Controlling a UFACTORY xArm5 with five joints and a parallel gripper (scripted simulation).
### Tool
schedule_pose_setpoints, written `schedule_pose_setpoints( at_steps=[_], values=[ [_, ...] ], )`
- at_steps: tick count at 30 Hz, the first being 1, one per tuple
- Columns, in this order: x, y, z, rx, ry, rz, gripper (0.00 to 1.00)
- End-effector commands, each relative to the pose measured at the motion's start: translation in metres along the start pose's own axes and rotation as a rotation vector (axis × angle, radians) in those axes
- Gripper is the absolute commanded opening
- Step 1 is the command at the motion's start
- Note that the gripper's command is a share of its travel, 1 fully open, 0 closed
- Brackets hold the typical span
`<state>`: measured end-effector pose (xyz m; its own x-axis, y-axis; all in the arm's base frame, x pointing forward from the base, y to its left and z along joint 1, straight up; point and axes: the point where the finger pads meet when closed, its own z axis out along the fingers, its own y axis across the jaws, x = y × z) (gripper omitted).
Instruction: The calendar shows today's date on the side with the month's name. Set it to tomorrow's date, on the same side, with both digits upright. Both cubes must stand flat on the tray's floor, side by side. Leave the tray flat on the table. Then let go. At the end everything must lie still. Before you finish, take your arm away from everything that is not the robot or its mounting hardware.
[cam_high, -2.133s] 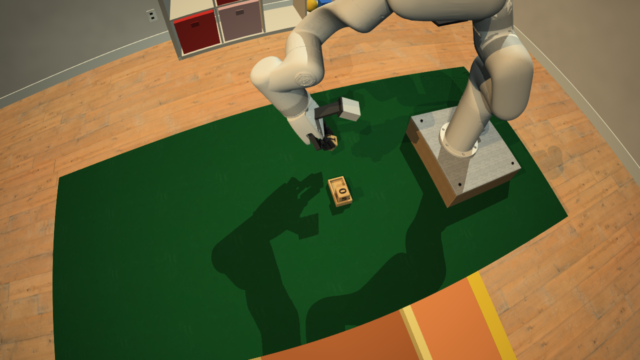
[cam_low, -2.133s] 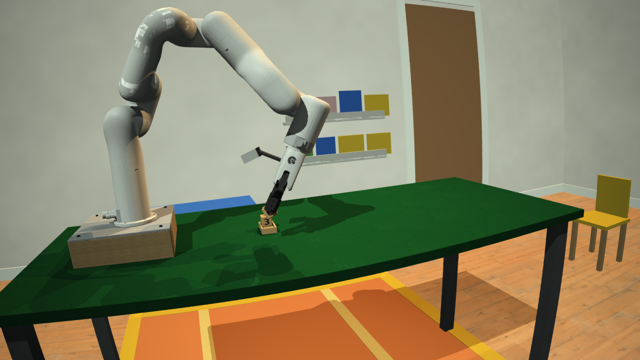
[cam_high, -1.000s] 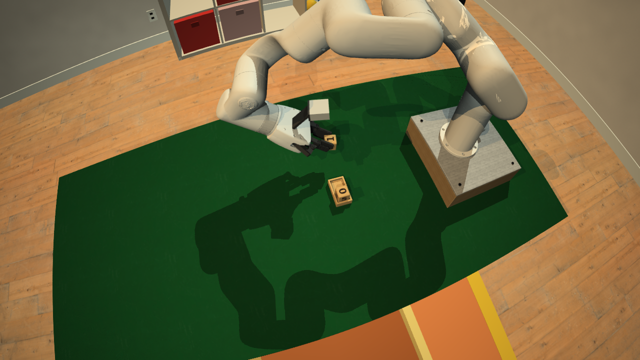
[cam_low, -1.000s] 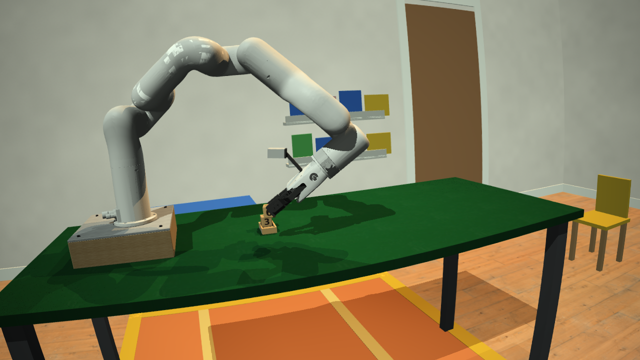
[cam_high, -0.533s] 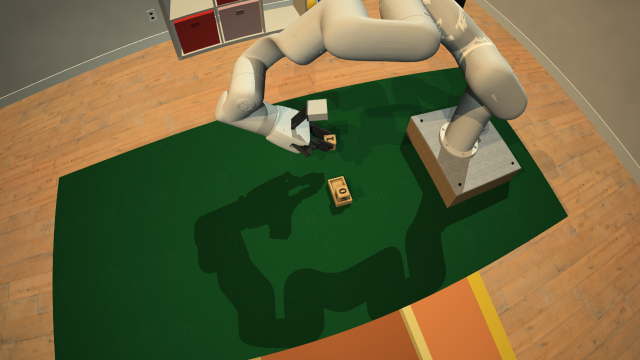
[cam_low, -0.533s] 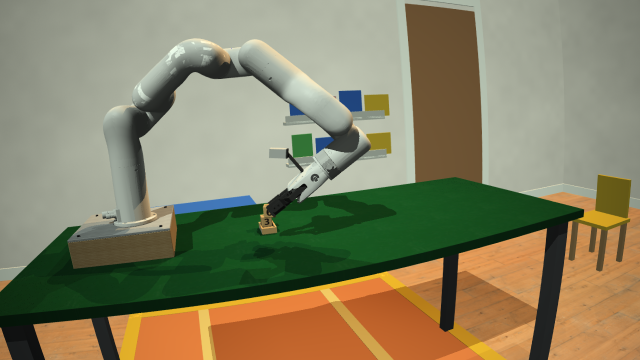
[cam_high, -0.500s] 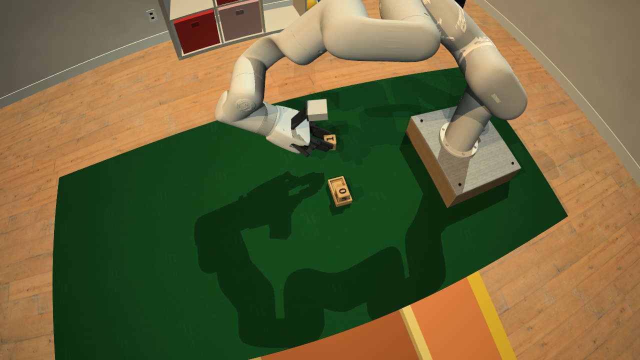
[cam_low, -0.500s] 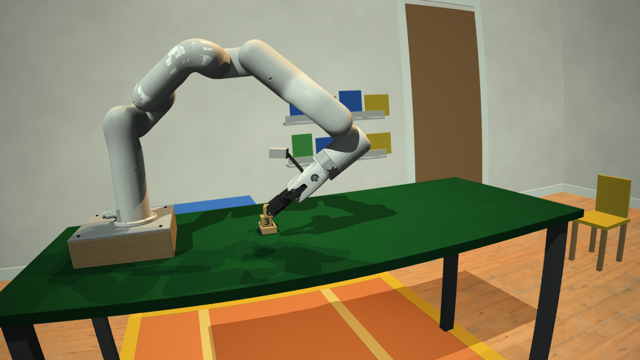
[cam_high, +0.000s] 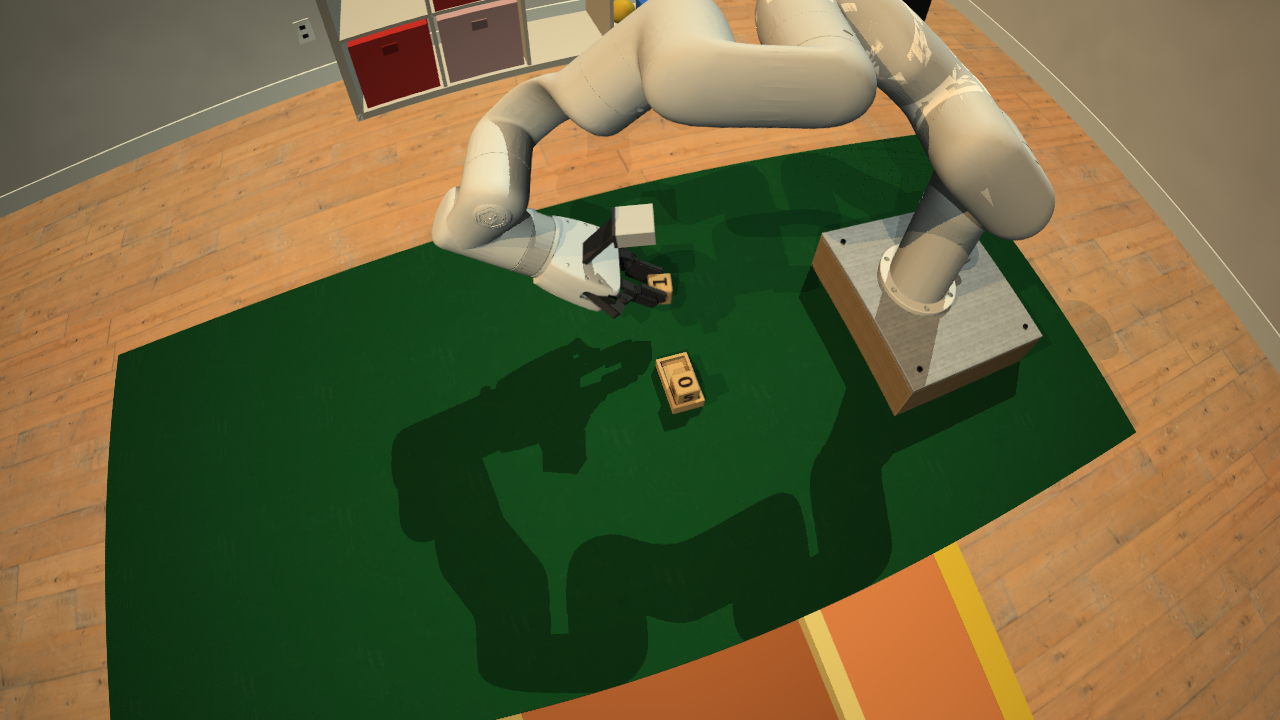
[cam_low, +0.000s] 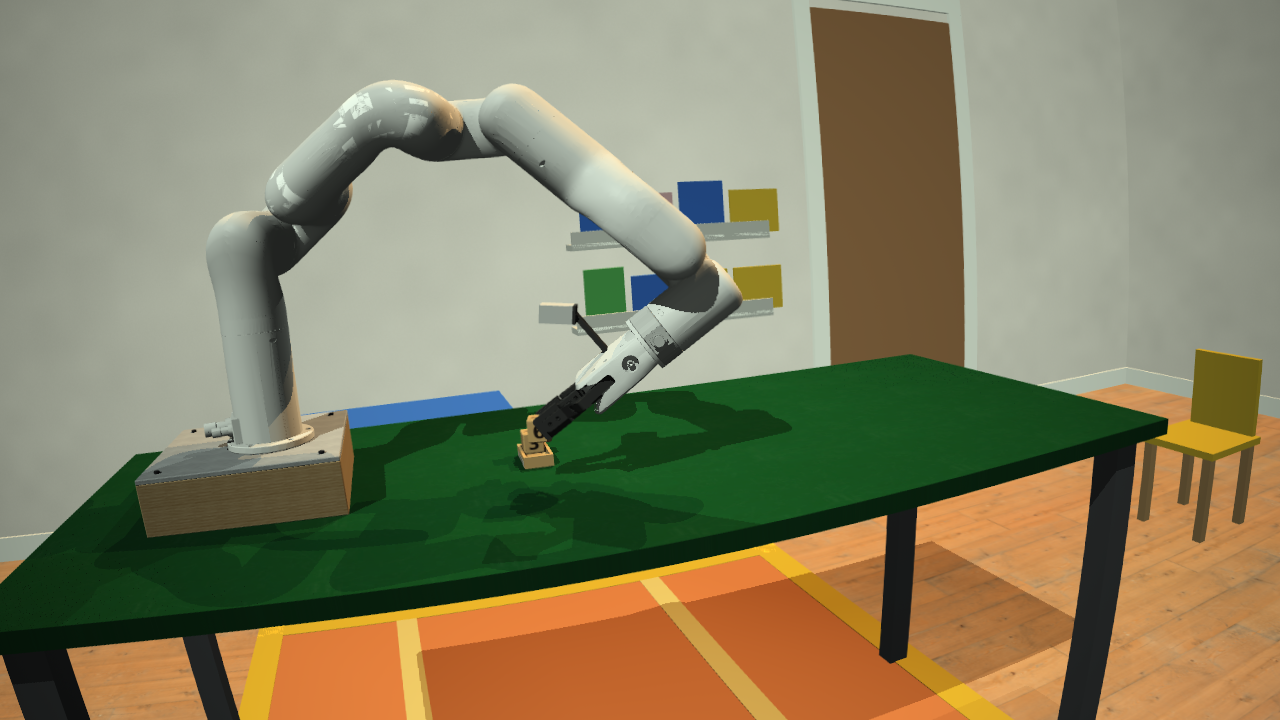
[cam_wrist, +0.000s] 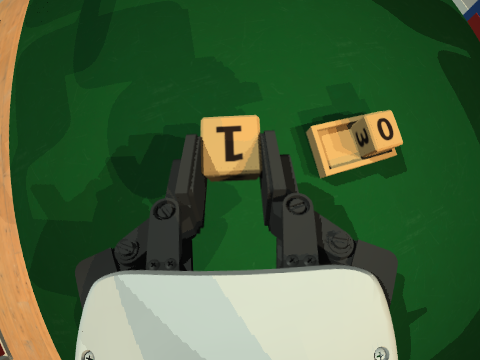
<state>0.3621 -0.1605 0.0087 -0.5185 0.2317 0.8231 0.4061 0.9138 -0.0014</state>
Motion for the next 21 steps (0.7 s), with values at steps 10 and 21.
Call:
schedule_pose_setpoints(
  at_steps=[10,21],
  values=[
    [-0.016,0.0,0.01,0.0,-0.003,0.0,0.27],
    [-0.029,0.0,0.019,0.0,-0.004,0.0,0.27]
  ],
)
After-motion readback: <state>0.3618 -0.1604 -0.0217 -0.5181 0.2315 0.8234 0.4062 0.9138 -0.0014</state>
